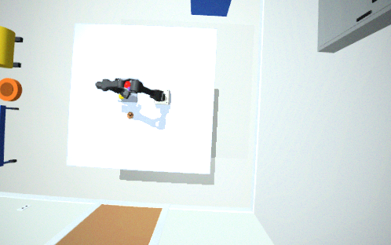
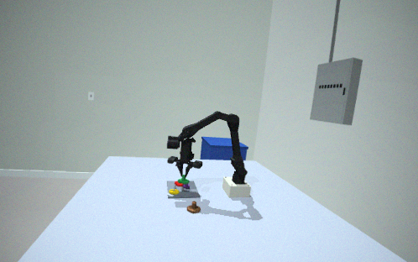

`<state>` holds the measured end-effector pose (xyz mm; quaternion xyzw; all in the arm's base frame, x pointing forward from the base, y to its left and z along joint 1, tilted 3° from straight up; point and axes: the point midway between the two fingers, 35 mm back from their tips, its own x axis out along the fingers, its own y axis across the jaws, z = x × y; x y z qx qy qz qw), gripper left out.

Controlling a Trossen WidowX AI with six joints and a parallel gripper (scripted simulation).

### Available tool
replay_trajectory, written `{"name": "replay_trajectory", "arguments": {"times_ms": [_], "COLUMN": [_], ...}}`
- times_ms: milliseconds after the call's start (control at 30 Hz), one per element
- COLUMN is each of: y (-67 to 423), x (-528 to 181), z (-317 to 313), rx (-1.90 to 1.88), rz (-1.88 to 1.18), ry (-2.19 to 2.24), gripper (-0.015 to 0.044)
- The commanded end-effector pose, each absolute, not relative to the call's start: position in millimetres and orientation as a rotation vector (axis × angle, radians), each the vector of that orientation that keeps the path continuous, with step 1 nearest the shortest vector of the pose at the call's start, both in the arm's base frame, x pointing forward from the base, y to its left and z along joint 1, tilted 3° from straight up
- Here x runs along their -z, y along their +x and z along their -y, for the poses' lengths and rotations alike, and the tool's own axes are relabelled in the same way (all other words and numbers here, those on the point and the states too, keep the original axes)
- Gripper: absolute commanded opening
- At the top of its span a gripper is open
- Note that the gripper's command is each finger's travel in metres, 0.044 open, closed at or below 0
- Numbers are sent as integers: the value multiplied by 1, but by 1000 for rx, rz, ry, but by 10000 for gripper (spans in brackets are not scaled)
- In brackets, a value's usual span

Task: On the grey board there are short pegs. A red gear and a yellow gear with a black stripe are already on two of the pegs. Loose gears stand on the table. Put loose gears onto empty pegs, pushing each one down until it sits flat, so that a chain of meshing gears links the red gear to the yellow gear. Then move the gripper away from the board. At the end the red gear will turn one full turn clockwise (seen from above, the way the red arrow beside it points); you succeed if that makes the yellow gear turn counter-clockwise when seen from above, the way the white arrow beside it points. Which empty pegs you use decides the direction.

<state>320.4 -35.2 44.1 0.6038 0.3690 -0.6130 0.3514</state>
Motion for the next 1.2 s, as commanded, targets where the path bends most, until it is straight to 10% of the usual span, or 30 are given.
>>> {"name": "replay_trajectory", "arguments": {"times_ms": [0, 1167], "y": [320, 318], "x": [-44, -1], "z": [35, 35], "rx": [1596, 1665], "rz": [-947, -881], "ry": [1568, 1634], "gripper": [0, 0]}}
